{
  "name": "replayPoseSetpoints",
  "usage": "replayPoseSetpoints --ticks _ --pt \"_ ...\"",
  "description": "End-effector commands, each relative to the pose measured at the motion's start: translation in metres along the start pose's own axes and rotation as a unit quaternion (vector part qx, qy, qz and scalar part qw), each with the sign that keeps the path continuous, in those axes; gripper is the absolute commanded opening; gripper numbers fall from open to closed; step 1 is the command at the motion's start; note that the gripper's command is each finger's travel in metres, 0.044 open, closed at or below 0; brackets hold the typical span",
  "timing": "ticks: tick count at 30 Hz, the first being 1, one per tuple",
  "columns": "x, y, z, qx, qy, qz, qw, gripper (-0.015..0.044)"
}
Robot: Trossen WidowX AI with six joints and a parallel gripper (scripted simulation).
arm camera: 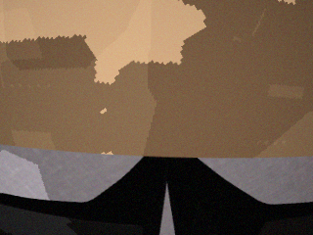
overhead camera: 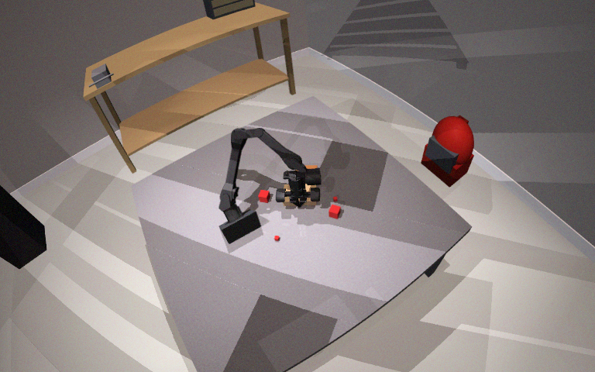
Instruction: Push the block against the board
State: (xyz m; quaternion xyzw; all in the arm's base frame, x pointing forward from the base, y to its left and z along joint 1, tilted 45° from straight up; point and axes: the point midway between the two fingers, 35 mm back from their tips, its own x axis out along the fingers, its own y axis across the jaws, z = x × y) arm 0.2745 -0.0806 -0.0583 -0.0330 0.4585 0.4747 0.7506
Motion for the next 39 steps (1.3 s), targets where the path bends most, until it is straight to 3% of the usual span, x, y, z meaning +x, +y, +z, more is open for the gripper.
replayPoseSetpoints --ticks 1,39 --pt "0.001 0.001 0.007 0.000 -0.003 0.002 1.000 0.0000" --pt "-0.011 -0.001 -0.039 0.002 -0.004 0.002 1.000 0.0000"
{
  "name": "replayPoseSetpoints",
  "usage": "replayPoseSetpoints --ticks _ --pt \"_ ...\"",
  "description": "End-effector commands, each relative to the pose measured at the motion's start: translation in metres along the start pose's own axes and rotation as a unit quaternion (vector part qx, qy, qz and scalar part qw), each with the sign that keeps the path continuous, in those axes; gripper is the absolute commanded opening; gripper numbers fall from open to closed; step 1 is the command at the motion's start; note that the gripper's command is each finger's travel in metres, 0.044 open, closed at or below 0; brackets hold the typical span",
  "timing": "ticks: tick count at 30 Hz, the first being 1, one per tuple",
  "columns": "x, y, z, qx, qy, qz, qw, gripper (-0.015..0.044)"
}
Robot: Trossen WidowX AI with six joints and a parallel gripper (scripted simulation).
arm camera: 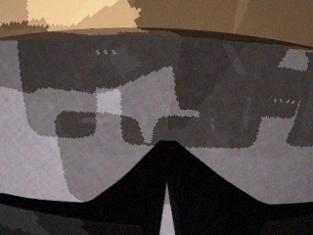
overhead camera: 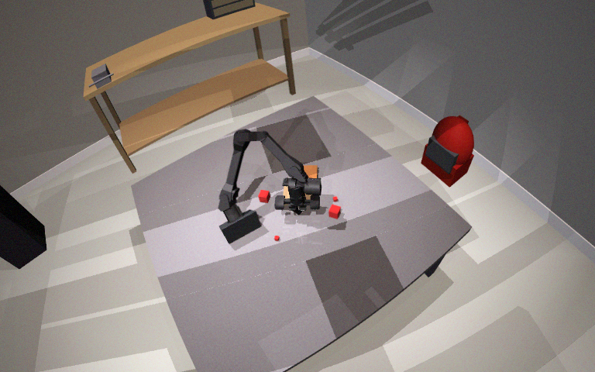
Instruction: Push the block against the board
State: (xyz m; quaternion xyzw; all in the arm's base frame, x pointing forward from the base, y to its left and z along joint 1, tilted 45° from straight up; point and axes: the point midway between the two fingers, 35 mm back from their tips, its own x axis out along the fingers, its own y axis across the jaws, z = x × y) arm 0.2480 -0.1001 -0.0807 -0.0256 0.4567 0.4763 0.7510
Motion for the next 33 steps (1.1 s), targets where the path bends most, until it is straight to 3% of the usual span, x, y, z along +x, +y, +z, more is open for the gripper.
replayPoseSetpoints --ticks 1,4,16,21,33 --pt "-0.026 -0.002 0.001 -0.003 0.002 -0.003 1.000 0.0000" --pt "-0.054 0.000 0.001 -0.004 0.004 -0.003 1.000 0.0000" --pt "-0.054 -0.026 0.027 -0.005 0.003 -0.003 1.000 0.0000" --pt "-0.001 -0.026 0.027 -0.005 0.002 -0.003 1.000 0.0000" --pt "0.001 -0.026 0.032 -0.005 0.002 -0.003 1.000 0.0000"
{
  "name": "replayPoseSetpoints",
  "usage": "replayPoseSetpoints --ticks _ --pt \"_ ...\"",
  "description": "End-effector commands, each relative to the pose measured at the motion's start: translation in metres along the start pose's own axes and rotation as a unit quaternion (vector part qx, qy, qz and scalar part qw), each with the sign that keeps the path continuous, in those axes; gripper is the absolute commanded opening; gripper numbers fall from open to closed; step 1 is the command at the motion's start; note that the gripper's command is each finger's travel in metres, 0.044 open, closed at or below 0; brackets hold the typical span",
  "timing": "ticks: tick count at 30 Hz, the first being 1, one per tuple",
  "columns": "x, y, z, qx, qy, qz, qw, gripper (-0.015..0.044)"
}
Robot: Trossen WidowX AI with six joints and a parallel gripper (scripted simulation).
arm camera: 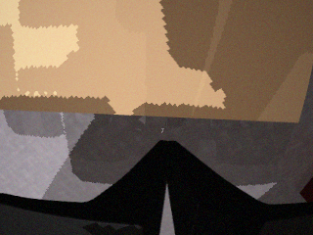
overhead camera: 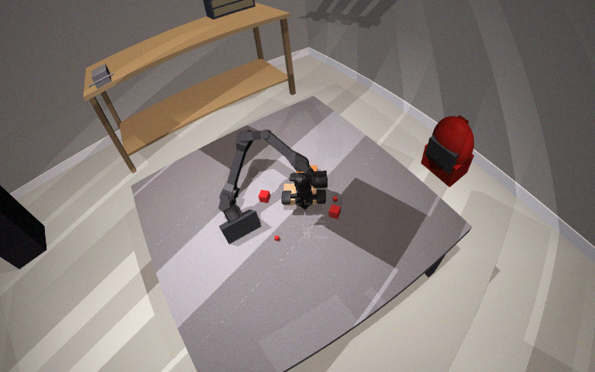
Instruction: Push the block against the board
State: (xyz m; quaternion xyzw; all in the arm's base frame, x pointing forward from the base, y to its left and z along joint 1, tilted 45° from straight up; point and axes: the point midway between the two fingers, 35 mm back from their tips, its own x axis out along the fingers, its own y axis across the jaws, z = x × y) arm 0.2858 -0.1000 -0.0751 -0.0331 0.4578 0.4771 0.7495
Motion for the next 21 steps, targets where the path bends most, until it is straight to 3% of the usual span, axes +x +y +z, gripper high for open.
replayPoseSetpoints --ticks 1,21 --pt "0.000 -0.001 0.005 0.001 -0.003 -0.001 1.000 0.0000" --pt "0.000 -0.002 0.024 0.001 -0.002 -0.002 1.000 0.0000"
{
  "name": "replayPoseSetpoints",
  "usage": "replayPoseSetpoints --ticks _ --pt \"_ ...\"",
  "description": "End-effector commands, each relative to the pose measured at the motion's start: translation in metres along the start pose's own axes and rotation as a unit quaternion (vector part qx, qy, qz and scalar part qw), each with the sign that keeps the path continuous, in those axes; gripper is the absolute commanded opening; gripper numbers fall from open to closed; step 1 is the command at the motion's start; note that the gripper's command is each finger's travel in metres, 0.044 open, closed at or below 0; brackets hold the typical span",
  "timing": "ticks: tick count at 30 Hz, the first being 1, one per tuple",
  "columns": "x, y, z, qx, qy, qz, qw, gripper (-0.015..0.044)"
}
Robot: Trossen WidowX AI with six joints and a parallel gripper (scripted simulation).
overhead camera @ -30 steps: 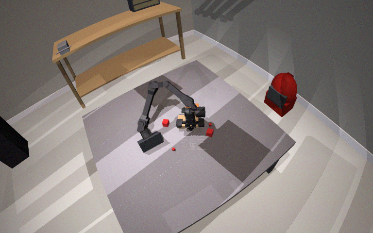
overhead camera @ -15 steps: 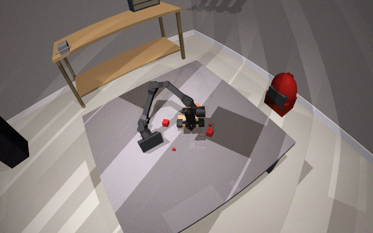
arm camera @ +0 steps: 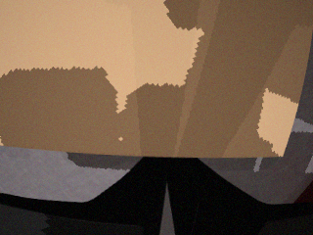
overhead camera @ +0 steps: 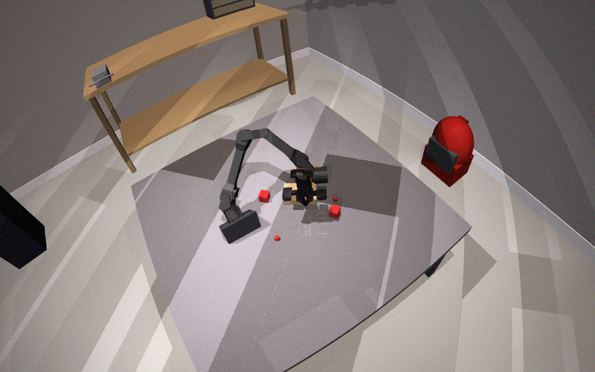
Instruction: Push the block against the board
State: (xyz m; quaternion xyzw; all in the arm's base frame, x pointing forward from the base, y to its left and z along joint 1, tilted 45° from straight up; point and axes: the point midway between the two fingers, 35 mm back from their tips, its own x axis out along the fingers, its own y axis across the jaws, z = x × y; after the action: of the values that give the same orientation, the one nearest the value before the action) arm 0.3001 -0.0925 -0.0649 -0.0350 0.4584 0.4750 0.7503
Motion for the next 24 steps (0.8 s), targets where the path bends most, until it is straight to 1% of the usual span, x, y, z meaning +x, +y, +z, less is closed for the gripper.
replayPoseSetpoints --ticks 1,19,24 --pt "0.000 0.000 0.006 0.001 -0.003 0.001 1.000 0.0000" --pt "0.000 0.000 0.024 0.001 -0.004 0.001 1.000 0.0000" --pt "0.000 0.000 0.020 0.001 -0.004 0.001 1.000 0.0000"
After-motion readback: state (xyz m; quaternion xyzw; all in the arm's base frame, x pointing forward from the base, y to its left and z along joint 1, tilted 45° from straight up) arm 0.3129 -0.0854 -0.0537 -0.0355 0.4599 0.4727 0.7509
